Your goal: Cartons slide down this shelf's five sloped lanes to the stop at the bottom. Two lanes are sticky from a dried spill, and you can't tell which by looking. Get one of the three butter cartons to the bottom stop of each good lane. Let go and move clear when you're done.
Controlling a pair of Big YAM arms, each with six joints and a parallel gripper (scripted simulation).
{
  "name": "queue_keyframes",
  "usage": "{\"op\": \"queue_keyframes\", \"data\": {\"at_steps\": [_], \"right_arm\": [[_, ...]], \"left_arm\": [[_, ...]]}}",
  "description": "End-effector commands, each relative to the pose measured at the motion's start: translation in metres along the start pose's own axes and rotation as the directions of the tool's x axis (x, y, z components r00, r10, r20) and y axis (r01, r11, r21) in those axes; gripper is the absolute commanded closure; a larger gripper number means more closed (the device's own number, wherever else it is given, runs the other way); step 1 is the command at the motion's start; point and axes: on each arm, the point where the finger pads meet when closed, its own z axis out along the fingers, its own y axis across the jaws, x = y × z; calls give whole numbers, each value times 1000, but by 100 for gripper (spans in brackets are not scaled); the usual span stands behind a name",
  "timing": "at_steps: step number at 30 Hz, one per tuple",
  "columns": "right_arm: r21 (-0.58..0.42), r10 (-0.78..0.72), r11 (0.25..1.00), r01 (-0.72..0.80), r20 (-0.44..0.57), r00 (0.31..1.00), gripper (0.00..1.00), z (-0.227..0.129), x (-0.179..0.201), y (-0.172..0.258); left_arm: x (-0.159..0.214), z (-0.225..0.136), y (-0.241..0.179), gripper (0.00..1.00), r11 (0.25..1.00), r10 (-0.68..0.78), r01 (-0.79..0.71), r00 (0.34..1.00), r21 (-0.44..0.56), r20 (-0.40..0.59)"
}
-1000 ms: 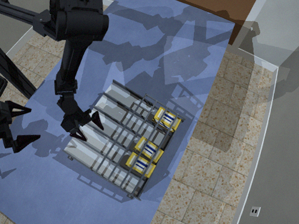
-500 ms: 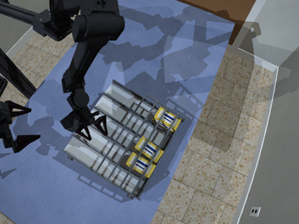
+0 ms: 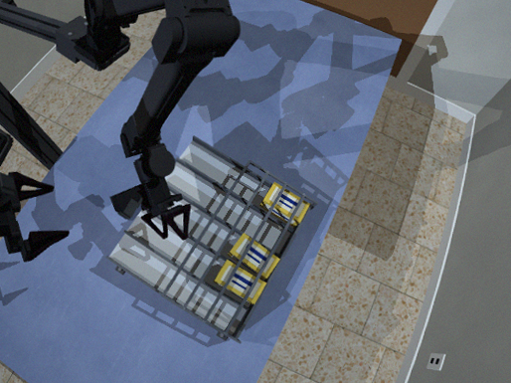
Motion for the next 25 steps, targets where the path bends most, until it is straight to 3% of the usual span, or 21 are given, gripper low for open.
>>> {"op": "queue_keyframes", "data": {"at_steps": [1,25], "right_arm": [[41,-35,999,35,6,999,0,-13,-14,-23],[41,-35,999,35,6,999,0,-13,-14,-23]], "left_arm": [[8,-1,19,0,985,173,-174,983,15,54],[0,-1,19,0,988,151,-152,986,15,75]]}}
